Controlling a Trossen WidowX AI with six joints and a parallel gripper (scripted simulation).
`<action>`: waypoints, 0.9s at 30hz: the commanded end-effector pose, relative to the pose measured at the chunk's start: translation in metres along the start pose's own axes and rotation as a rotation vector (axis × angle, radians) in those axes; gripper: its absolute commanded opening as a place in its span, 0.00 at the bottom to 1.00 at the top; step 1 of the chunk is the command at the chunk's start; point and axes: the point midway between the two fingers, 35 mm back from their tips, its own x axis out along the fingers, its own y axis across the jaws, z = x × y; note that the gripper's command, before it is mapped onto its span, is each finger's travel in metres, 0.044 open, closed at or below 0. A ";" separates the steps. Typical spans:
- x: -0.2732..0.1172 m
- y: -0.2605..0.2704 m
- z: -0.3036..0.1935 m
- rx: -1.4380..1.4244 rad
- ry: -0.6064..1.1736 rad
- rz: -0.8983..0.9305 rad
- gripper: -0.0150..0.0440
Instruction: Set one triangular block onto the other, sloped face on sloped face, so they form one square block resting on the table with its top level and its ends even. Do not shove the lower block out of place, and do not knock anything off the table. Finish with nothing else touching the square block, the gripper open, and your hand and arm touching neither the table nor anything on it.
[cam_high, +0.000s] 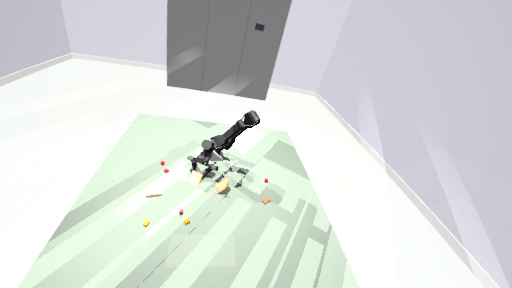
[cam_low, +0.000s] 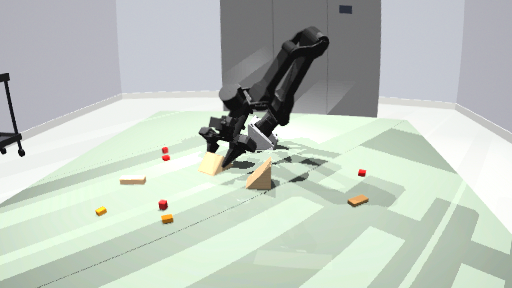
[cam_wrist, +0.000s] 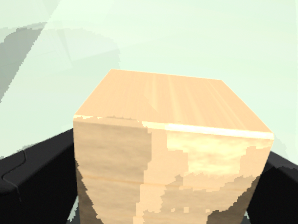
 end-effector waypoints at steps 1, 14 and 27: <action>-0.003 -0.002 0.010 -0.007 -0.004 -0.001 0.32; -0.034 -0.006 0.049 -0.009 -0.002 -0.005 0.25; -0.071 0.000 0.071 -0.008 -0.006 -0.001 0.25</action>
